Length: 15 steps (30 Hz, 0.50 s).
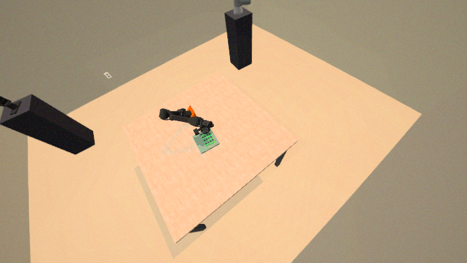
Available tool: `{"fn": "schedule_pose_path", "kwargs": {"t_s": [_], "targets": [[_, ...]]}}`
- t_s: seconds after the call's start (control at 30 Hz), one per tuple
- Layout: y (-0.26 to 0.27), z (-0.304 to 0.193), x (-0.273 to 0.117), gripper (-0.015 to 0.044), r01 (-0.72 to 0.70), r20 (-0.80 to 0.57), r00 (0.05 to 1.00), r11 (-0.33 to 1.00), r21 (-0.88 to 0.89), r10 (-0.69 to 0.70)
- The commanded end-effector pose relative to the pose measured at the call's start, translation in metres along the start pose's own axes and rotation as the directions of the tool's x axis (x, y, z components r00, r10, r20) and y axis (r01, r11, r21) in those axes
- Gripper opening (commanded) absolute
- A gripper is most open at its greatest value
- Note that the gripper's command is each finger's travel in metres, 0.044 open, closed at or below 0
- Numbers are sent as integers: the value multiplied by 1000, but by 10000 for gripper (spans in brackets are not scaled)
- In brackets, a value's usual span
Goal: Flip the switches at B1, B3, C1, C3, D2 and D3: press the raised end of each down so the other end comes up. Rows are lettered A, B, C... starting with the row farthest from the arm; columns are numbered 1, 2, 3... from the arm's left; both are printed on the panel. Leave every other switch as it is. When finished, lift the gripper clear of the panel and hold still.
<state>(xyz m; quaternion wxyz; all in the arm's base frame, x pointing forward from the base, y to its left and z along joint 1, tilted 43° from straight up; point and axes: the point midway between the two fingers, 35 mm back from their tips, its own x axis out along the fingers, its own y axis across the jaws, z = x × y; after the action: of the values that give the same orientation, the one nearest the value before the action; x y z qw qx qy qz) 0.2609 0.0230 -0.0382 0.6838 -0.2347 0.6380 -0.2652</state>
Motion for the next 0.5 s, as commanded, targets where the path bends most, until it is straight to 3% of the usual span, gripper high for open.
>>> {"fn": "schedule_pose_path", "kwargs": {"t_s": [0.0, 0.47], "targets": [[-1, -3, 9, 0, 11, -10, 1000, 1000, -10, -11], [-1, -3, 12, 0, 11, -10, 1000, 1000, -10, -11]]}}
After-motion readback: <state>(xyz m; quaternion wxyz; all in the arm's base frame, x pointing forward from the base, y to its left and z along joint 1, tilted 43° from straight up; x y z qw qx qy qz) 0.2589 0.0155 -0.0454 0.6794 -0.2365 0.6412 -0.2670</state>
